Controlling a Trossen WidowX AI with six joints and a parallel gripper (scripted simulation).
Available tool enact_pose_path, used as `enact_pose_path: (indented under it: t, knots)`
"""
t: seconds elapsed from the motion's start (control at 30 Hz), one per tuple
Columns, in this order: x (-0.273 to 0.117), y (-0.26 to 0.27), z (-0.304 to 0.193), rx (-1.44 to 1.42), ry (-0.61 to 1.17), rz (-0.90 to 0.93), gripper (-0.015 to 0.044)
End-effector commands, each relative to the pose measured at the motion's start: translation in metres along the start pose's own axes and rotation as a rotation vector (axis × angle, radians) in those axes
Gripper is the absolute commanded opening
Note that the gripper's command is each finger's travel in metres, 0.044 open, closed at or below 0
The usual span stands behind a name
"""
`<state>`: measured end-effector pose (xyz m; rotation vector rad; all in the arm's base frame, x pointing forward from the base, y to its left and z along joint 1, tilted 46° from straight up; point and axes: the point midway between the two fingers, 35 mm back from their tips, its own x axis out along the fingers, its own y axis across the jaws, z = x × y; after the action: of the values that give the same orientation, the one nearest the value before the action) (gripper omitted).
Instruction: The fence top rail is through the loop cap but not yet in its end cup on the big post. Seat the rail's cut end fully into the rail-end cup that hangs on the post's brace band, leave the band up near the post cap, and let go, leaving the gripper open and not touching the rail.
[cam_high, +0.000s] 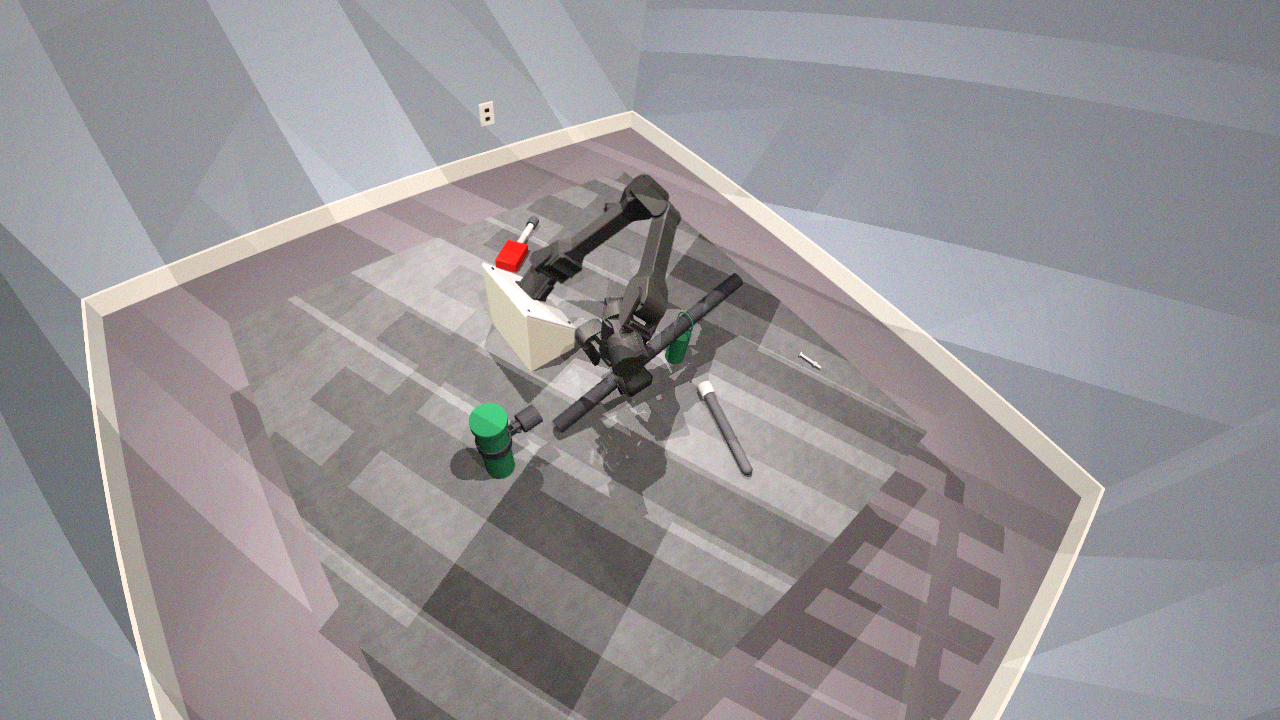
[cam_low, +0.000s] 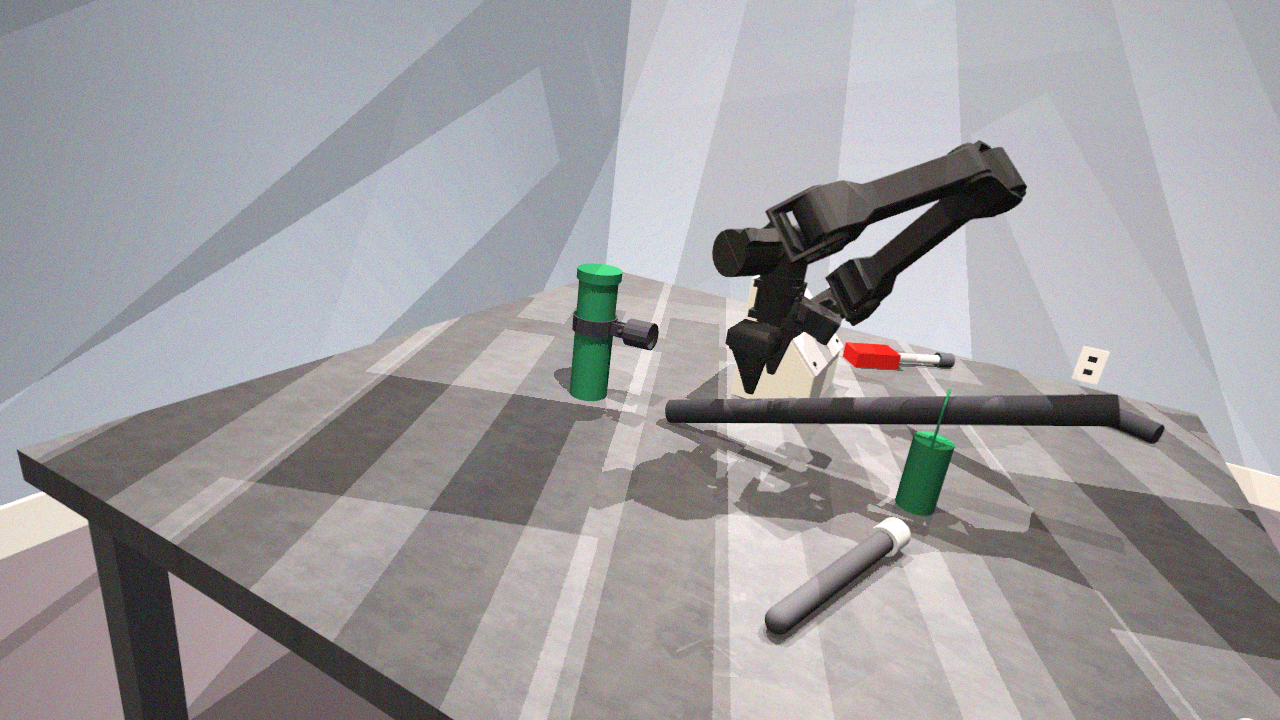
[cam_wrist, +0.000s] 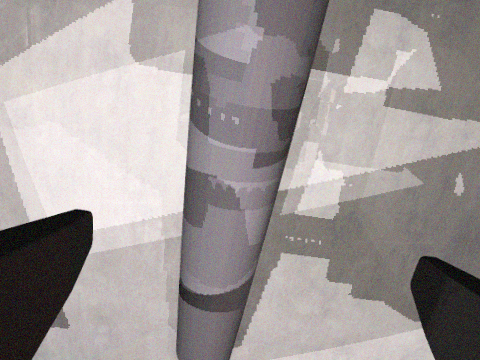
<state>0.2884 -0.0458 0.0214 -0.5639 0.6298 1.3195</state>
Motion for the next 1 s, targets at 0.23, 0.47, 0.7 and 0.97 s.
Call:
enact_pose_path:
  t: [0.23,0.47,0.7,0.97]
  knots:
    - [0.017,0.001,0.001,0.003,-0.005,0.005,0.0440]
    - [0.028,0.000,0.001,0.003,-0.005,0.005,0.0440]
    - [0.040,0.000,0.001,0.003,-0.005,0.005,0.0440]
    - [0.053,0.000,0.001,0.003,-0.005,0.005,0.0440]
